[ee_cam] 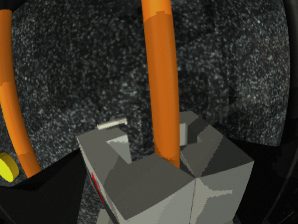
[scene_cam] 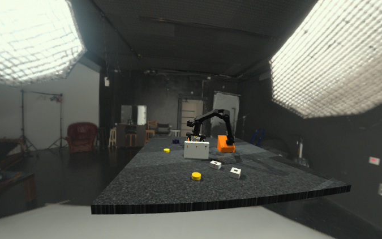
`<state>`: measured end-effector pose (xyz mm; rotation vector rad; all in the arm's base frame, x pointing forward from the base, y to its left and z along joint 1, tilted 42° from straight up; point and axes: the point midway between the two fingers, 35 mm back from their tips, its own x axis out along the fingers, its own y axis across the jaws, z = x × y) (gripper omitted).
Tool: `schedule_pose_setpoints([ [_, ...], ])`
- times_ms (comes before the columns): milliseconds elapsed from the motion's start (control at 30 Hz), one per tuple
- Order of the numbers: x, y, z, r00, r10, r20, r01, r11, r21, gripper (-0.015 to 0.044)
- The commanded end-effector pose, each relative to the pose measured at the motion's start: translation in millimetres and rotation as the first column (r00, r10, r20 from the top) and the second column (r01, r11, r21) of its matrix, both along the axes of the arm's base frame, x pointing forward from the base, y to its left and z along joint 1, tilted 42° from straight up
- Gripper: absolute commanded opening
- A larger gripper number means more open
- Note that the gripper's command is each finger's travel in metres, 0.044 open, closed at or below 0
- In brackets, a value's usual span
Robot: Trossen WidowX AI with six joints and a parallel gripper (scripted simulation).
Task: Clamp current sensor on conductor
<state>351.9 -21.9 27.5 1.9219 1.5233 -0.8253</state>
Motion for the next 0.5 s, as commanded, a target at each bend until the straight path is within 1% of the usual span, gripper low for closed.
schedule_pose_setpoints([
  [0, 0.1, 0.1, 0.0, 1.0, 0.002, 0.0, -0.002, 1.0, -0.001, 0.0],
  [467, 0.0, -2.3, 2.4, 1.0, -0.019, 0.019, 0.019, 1.0, -0.003, 0.0],
])
